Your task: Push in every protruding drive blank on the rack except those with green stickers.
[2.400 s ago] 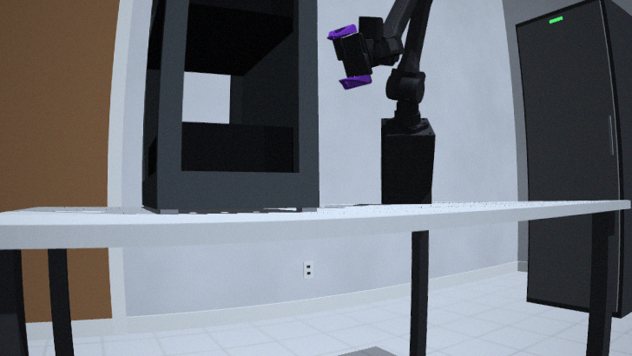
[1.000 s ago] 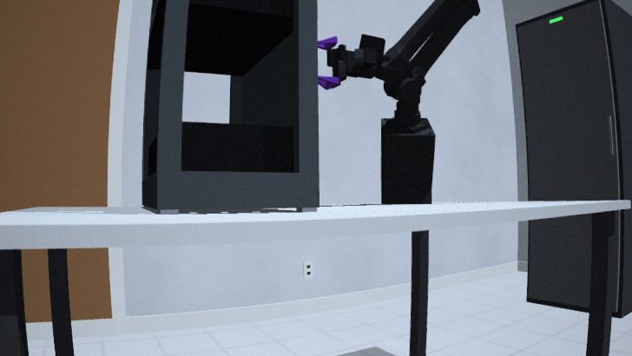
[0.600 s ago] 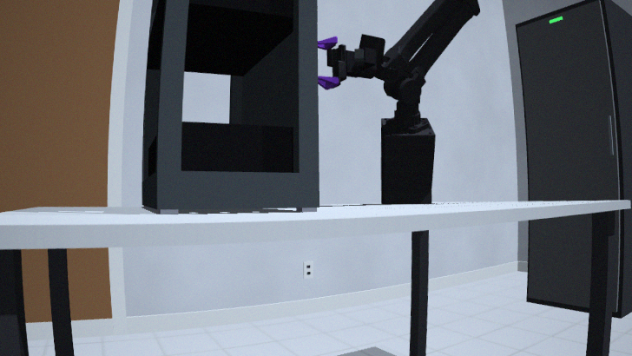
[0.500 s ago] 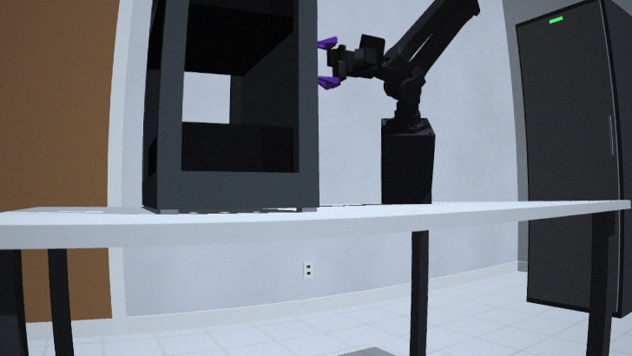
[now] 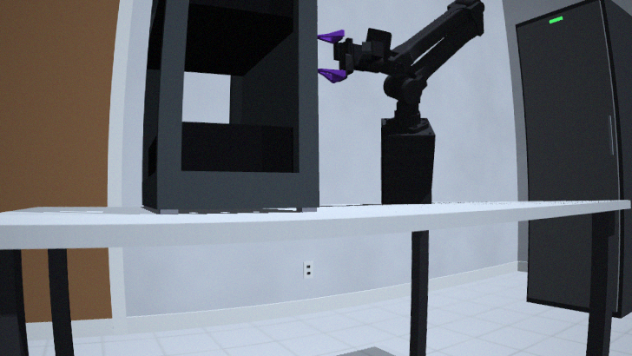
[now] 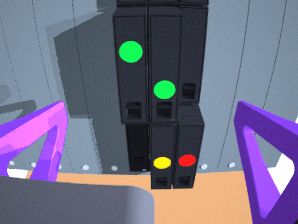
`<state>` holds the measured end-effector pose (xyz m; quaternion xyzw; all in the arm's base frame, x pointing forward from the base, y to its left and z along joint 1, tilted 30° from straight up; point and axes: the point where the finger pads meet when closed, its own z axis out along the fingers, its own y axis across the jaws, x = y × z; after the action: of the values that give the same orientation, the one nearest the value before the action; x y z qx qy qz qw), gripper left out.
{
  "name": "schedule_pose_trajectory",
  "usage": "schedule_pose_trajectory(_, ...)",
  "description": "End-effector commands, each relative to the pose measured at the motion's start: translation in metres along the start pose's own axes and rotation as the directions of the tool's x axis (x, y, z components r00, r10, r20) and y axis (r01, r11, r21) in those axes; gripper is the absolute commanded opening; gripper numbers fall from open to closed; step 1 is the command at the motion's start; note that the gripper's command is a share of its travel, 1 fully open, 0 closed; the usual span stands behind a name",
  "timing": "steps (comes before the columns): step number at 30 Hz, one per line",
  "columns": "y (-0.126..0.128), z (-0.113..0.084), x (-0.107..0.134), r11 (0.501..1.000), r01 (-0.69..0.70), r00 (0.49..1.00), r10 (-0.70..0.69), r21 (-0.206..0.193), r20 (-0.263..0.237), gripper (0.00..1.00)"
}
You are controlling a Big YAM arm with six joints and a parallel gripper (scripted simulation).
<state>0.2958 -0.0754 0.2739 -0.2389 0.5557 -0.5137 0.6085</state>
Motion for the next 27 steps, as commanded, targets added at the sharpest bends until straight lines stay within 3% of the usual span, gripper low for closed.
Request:
schedule_pose_trajectory(1, -0.0227, 0.0118, -0.0184, 1.0, 0.01, 1.0, -0.01, 0.028, 0.026, 1.0)
schedule_pose_trajectory(3, -0.0167, 0.0135, -0.0159, 1.0, 0.012, 1.0, -0.012, 0.01, 0.018, 1.0)
schedule_pose_trajectory(6, -0.0206, 0.0115, -0.013, 0.999, 0.014, 1.0, -0.014, 0.033, 0.016, 1.0)
schedule_pose_trajectory(27, -0.0206, 0.0115, -0.013, 0.999, 0.011, 1.0, -0.012, 0.033, 0.016, 1.0)
